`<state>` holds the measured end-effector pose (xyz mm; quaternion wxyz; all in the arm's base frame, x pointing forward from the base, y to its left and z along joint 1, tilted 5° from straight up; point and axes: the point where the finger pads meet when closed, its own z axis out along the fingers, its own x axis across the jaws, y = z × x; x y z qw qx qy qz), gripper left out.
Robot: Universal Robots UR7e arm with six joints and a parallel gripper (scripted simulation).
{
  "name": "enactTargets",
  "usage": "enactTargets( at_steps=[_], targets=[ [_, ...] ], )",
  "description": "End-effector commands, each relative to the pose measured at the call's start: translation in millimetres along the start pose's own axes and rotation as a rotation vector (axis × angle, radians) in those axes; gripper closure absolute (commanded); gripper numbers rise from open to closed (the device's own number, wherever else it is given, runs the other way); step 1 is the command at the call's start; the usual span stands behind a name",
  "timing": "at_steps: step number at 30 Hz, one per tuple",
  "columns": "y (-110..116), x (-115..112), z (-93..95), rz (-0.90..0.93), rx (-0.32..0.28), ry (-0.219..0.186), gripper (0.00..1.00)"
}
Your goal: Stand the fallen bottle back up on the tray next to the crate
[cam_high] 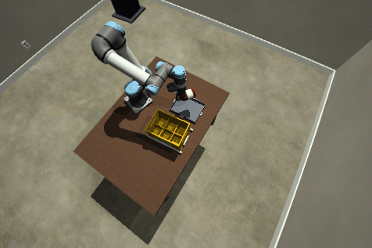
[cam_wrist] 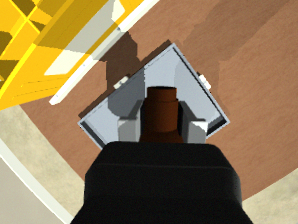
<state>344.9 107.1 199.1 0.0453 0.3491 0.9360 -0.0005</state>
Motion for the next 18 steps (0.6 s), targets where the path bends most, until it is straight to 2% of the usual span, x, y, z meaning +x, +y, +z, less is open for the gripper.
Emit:
enactTargets(
  at_steps=[1,18],
  targets=[
    [1.0,-0.8,-2.8,-0.001,-0.004,-0.005,1.00],
    [-0.2,0.6,-1.2,-0.133,-0.002,-0.003,1.00]
  ],
)
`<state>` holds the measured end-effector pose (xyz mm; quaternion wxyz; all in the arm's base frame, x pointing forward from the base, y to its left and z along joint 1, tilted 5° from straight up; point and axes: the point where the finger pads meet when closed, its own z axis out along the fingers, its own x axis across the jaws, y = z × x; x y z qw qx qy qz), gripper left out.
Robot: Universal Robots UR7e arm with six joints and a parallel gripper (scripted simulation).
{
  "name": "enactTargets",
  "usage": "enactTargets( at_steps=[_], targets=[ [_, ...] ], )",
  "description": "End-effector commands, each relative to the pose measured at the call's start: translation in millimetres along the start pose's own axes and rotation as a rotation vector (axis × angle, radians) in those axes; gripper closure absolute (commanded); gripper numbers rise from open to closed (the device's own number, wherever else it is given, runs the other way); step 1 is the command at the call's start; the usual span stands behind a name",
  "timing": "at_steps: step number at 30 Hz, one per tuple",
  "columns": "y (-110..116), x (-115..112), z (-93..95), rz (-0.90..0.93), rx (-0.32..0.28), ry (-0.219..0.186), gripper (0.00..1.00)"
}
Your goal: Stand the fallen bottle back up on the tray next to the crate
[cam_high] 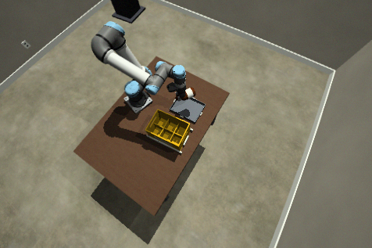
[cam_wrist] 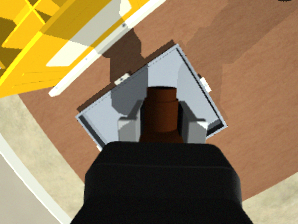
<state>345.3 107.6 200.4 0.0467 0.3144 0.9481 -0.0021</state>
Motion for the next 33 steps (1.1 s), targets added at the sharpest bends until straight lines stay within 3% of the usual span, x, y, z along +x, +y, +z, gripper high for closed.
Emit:
enactTargets(
  at_steps=[1,11,33],
  targets=[
    [-0.9,1.0,0.3,-0.076,0.000,0.000,1.00],
    [-0.7,0.7,0.1,-0.184,-0.001,0.000,1.00],
    [-0.5,0.2,-0.1,-0.189,-0.001,0.000,1.00]
  ],
)
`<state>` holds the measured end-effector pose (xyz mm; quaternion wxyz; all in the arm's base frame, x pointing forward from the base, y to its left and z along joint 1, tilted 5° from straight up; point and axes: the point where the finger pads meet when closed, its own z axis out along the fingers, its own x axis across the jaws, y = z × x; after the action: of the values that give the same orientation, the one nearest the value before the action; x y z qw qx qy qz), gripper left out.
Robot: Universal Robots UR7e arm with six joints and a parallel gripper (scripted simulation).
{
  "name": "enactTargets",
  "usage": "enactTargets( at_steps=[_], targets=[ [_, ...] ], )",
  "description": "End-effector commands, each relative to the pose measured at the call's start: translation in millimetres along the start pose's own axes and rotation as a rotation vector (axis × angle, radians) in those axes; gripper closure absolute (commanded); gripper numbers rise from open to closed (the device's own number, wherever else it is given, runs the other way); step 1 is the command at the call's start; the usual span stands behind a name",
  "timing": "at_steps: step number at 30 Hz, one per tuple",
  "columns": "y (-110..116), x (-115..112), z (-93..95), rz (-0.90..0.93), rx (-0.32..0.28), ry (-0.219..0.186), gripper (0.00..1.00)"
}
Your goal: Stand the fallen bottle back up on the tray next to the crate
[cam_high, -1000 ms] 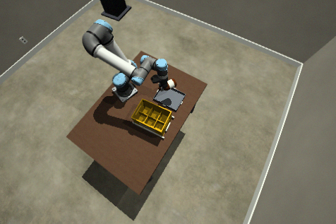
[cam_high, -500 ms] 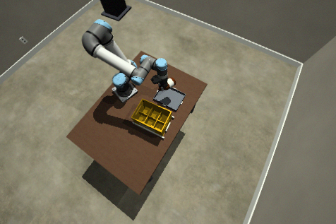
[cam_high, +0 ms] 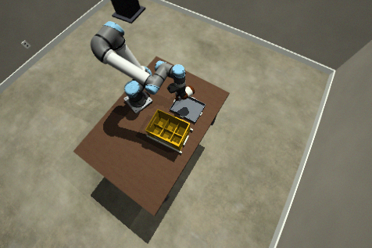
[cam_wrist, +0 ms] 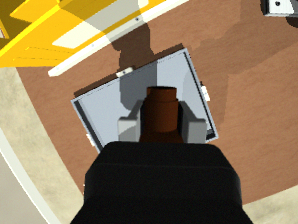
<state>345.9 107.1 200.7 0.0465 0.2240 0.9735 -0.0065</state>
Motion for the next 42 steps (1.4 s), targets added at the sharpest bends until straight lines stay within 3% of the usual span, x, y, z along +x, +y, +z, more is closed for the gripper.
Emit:
enactTargets(
  at_steps=[1,23,42],
  targets=[
    [-0.3,1.1,0.2,-0.001,-0.001,0.000,1.00],
    [-0.3,1.2,0.2,-0.011,-0.001,0.000,1.00],
    [-0.5,1.9,0.6,-0.232,-0.001,0.001,1.00]
  ],
)
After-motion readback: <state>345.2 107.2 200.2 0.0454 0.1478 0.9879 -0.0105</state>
